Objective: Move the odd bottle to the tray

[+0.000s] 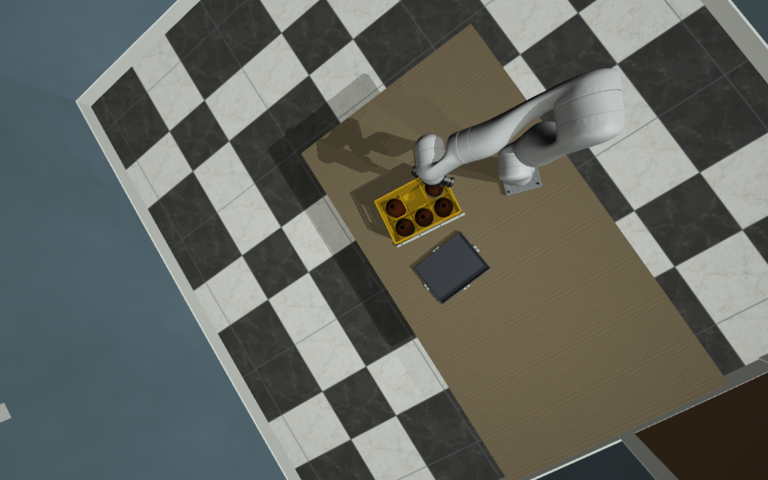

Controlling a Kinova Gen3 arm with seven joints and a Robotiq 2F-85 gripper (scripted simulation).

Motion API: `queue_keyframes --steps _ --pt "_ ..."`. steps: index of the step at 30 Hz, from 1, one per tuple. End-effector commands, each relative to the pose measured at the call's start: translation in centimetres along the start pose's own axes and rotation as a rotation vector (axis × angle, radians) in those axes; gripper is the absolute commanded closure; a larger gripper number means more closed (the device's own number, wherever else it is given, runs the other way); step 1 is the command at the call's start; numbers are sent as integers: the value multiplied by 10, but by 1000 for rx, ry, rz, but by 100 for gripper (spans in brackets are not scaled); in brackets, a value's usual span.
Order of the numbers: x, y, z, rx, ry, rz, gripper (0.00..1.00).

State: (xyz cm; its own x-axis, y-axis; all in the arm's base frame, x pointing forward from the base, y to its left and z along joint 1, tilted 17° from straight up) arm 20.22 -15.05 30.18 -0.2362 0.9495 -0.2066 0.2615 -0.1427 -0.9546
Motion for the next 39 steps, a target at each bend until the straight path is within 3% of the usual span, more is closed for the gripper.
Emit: queue_keyframes --steps 1,39 --pt "0 0 0 0 0 1 36" --pt "0 36 0 -1 0 1 36"
Point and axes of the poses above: the point where the finger pads meet when closed, its own y axis out along the fingers, its own x axis across the jaws, z = x × y, the point moved 1 cm from there along -y, back along the fingers, and after that the axes turned 13 degrees about y, right-handed, at the moved point
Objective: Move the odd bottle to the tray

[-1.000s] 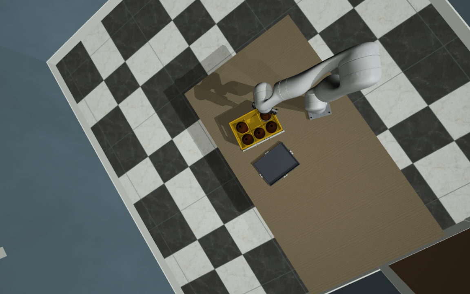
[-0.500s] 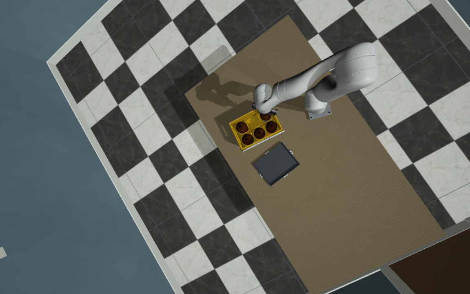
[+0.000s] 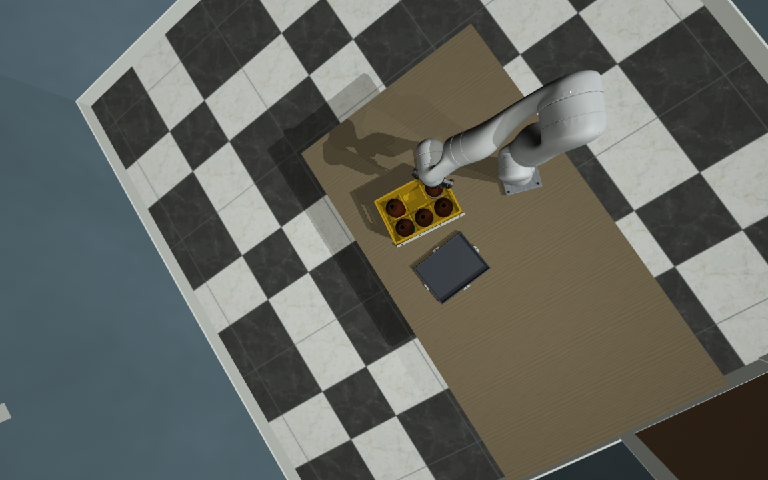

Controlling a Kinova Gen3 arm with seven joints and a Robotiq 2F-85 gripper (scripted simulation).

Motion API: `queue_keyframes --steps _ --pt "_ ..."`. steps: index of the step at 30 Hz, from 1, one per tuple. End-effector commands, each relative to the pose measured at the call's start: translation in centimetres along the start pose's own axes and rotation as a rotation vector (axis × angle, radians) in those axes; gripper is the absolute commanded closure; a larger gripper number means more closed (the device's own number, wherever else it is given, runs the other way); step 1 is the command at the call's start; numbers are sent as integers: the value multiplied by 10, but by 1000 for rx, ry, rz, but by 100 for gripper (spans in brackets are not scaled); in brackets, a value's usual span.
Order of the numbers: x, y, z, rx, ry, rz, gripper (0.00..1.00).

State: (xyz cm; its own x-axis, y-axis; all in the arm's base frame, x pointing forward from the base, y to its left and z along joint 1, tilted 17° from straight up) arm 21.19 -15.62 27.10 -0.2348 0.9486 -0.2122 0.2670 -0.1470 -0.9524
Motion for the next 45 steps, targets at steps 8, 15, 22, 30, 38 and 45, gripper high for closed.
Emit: queue_keyframes --steps 8,15,22,30,38,45 --pt "1 8 1 4 0 -5 36" --pt "1 10 1 4 0 -5 36" --pt "1 11 1 4 0 -5 36" --pt "1 11 1 4 0 -5 36" --pt "1 11 1 4 0 -5 36" --pt "1 11 1 4 0 -5 36"
Point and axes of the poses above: the point where the finger pads meet when closed, its own y axis out along the fingers, its own x axis across the jaws, z = x × y, the point moved 1 cm from there along -y, back along the fingers, and after that the axes turned 13 degrees about y, right-handed, at the moved point
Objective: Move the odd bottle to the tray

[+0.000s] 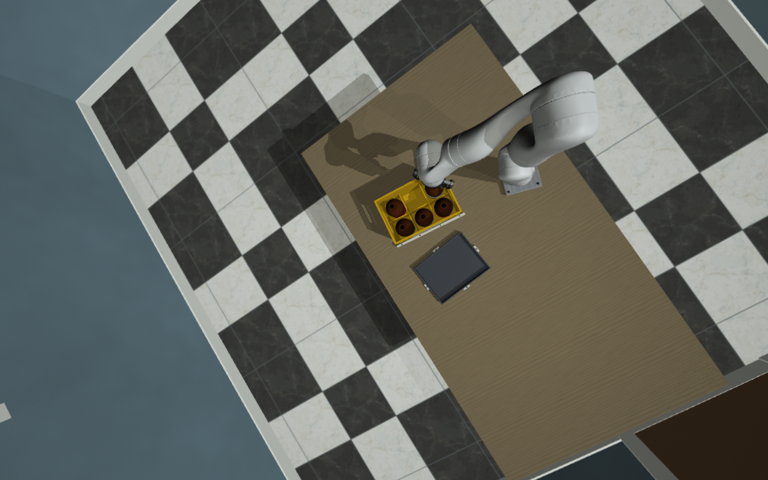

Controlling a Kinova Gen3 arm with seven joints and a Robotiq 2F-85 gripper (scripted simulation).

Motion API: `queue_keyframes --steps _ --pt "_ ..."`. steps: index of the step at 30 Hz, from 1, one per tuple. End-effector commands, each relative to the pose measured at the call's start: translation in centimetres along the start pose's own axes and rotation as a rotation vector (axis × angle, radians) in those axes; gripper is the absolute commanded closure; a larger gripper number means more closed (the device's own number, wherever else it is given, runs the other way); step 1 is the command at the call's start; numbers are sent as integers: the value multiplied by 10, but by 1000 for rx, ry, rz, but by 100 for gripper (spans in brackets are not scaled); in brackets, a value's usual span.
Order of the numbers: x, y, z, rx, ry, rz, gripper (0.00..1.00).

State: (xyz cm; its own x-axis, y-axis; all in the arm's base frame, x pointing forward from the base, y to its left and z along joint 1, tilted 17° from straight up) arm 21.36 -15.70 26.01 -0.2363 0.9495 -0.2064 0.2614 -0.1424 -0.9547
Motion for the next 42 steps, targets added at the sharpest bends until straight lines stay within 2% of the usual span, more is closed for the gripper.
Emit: queue_keyframes --steps 1,30,42 --pt "0 0 0 -1 0 1 36" --pt "0 3 0 -1 0 1 36" --pt "0 15 0 -1 0 1 36"
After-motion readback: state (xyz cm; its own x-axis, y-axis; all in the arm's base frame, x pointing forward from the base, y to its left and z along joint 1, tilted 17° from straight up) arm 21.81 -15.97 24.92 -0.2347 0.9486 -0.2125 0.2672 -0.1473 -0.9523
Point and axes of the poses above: the point where the finger pads meet when closed, its own y axis out along the fingers, its own x axis across the jaws, z = x × y, the point moved 1 cm from there along -y, back along the fingers, and after that the axes turned 13 degrees about y, right-handed, at the moved point
